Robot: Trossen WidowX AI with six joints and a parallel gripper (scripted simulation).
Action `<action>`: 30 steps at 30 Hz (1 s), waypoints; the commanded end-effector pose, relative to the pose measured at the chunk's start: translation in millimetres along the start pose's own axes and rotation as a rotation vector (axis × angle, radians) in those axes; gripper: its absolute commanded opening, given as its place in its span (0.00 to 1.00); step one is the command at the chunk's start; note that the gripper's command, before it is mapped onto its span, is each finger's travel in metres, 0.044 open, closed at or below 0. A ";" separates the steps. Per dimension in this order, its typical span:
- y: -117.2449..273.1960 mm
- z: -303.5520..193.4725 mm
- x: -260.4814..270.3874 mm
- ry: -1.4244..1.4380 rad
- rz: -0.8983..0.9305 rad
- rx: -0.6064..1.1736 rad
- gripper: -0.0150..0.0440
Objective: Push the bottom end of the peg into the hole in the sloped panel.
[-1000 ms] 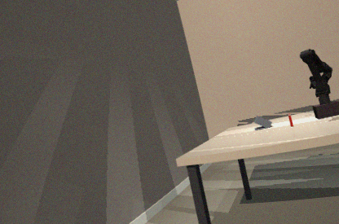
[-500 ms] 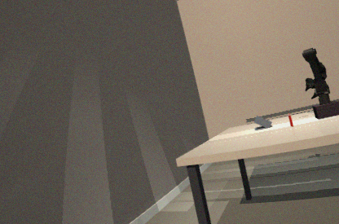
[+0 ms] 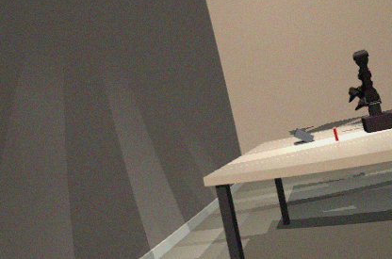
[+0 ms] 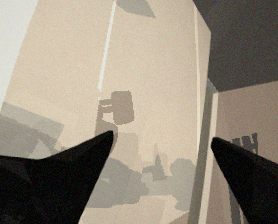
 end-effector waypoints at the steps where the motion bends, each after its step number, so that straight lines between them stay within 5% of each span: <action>1: -8.1 7.1 0.1 -0.039 0.045 -0.007 1.00; 30: -51.2 67.3 12.5 -0.218 0.306 -0.016 1.00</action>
Point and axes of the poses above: the point midway between the two fingers, 35 mm back from their tips, its own y axis back along the fingers, its own x axis across the jaws, z = x × y, the point moved 6 cm from there along y, back along the fingers, and after that the axes turned 15 degrees about -y, right-handed, at the moved point
